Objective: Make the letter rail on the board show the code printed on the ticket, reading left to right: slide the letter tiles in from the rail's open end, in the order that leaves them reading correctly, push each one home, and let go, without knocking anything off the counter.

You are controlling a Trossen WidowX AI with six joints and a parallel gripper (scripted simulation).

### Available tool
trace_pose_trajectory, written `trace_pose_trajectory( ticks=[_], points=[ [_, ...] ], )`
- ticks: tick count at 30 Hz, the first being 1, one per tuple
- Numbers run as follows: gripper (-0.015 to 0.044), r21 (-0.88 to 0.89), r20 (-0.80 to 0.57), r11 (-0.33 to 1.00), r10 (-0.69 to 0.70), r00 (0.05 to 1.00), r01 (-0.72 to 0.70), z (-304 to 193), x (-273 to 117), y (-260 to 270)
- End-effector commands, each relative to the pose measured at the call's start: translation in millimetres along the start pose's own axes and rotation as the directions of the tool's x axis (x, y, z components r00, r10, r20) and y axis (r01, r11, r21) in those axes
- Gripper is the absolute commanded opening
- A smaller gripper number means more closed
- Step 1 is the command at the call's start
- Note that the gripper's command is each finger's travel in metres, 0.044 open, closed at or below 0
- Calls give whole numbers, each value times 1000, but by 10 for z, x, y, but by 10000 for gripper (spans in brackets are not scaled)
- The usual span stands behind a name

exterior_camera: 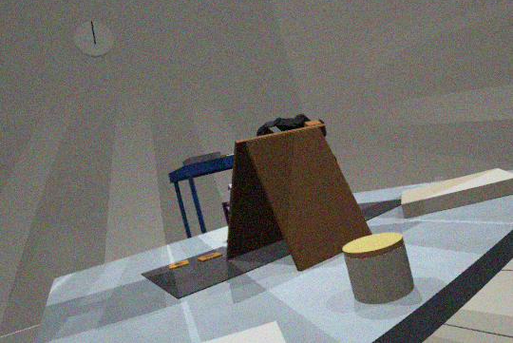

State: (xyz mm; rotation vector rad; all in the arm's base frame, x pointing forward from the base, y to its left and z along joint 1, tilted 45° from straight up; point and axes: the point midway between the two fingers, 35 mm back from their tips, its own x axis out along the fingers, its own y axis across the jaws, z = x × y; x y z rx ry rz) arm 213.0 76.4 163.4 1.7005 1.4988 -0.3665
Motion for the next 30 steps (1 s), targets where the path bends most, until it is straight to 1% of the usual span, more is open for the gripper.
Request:
trace_pose_trajectory(
  ticks=[1,4,24,30],
  points=[
    [340,548,-26,832,-86,996,86,-356,292,-533],
    [340,606,-29,791,-91,995,90,-378,309,-573],
    [340,606,-29,791,-91,995,90,-372,310,-564],
    [340,605,-27,791,-92,995,90,-368,462,-567]
  ],
)
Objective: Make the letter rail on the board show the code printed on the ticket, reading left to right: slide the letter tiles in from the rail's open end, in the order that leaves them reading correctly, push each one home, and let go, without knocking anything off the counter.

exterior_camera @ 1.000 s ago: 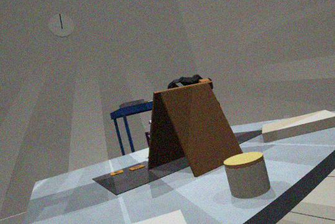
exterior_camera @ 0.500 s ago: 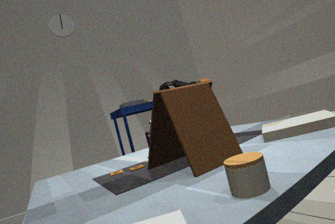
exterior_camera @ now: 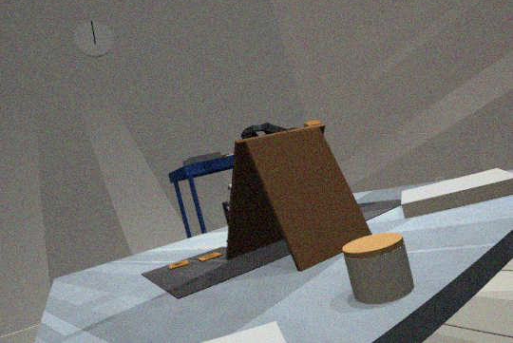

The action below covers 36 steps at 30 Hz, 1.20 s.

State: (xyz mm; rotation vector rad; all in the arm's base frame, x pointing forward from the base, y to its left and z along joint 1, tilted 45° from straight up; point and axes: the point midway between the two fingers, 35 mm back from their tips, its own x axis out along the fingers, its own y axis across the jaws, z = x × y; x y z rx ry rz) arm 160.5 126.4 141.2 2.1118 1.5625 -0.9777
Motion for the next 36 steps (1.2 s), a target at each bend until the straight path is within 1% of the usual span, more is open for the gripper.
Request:
trace_pose_trajectory(
  ticks=[1,4,17,30,36],
  points=[
    [340,9,6,1000,-3,1000,3,18,148,-1],
    [340,9,3,1000,-4,1000,4,13,268,-5],
    [340,9,3,1000,-4,1000,4,16,284,3],
    [340,10,2,1000,-4,1000,4,16,461,1],
    [340,10,2,1000,-4,1000,4,16,470,1]
  ],
)
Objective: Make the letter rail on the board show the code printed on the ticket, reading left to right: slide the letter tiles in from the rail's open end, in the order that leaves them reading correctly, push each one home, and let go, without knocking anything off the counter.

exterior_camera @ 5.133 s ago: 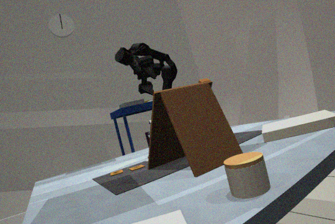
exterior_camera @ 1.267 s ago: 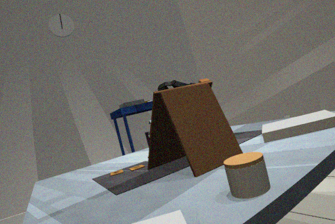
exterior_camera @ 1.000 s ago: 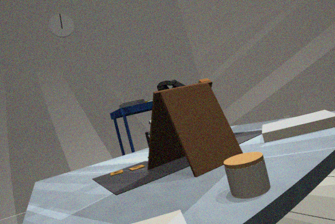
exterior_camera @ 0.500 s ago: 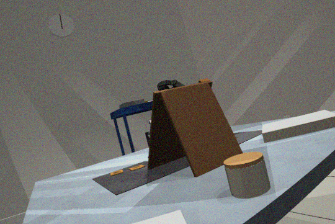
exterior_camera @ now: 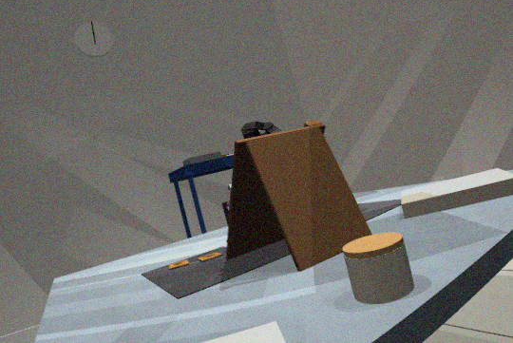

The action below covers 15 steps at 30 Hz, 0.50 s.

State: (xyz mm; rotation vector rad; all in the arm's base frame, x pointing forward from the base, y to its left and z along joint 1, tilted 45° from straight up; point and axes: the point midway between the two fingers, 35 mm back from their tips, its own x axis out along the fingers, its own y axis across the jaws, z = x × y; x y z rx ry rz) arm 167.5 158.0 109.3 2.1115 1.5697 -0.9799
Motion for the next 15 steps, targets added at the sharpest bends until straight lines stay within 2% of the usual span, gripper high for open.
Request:
trace_pose_trajectory(
  ticks=[1,5,15],
  points=[
    [340,7,4,1000,2,1000,-2,12,16,2],
    [340,7,4,1000,2,1000,-2,12,16,2],
    [273,7,4,1000,2,1000,-2,12,16,3]
  ],
)
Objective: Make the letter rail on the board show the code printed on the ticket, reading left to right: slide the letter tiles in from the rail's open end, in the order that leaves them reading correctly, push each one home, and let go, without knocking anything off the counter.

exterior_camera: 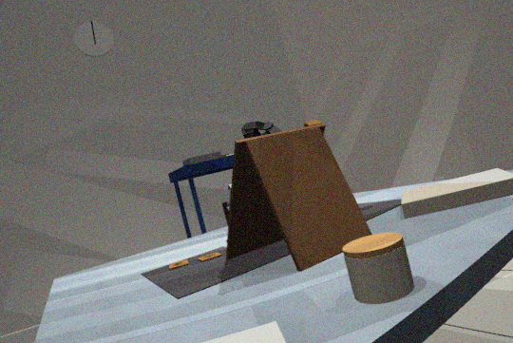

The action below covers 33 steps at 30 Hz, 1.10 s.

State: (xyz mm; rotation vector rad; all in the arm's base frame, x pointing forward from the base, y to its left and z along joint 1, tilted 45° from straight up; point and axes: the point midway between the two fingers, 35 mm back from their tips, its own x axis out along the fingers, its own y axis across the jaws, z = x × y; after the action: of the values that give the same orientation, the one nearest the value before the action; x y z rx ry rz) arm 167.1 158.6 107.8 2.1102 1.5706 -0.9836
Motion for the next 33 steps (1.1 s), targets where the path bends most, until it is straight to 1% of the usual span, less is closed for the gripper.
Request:
trace_pose_trajectory(
  ticks=[1,6,15,33],
  points=[
    [267,6,2,1000,3,1000,-3,4,3,6],
    [233,6,2,1000,3,1000,-3,5,3,-1],
    [0,6,2,1000,3,1000,-3,7,-66,5],
    [0,6,3,1000,4,1000,-4,23,-180,23]
  ],
)
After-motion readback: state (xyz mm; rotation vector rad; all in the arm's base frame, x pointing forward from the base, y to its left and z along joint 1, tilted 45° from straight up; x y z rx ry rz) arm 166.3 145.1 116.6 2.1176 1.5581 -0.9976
